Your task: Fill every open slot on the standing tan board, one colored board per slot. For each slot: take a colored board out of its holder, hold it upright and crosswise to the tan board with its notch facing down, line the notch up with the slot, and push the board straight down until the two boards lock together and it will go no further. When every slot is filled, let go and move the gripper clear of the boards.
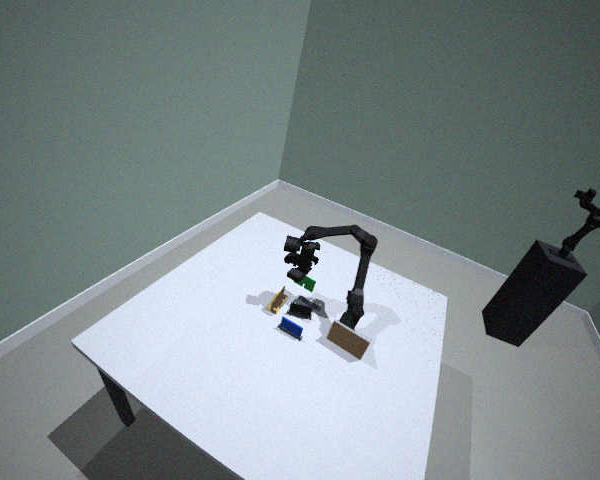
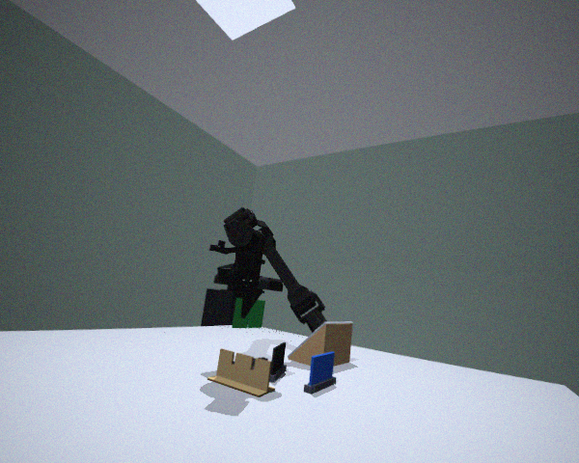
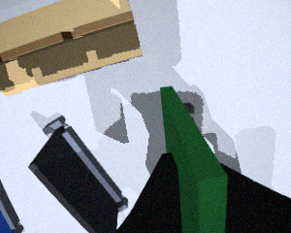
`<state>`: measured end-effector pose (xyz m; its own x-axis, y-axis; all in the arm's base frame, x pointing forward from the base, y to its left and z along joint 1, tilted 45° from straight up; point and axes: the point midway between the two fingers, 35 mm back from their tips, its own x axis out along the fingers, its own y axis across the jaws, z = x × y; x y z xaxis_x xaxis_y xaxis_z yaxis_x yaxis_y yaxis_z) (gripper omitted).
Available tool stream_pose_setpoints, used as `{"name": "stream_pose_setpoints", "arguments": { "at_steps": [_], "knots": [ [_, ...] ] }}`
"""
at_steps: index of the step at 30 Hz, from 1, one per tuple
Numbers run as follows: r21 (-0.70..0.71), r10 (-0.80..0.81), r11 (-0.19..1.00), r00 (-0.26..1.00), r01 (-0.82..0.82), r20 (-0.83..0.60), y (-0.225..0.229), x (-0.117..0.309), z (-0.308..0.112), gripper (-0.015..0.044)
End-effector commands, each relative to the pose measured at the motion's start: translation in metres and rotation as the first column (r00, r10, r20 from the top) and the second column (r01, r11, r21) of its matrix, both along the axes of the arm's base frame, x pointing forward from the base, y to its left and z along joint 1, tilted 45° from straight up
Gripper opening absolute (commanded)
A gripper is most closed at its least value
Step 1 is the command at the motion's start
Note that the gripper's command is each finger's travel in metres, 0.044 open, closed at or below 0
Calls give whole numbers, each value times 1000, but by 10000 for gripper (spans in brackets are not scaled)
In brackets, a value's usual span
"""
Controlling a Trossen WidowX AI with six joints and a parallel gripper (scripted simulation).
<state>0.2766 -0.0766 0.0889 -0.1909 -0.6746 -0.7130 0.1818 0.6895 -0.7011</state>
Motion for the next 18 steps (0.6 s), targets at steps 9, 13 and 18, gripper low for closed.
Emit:
{"name": "stream_pose_setpoints", "arguments": {
  "at_steps": [9,13,18],
  "knots": [
    [14,38,999,999,-38,-28,5,33,-10,0],
    [18,49,999,998,-48,-39,7,42,-14,0],
    [22,62,998,997,-61,-53,8,54,-20,0]
  ]
}}
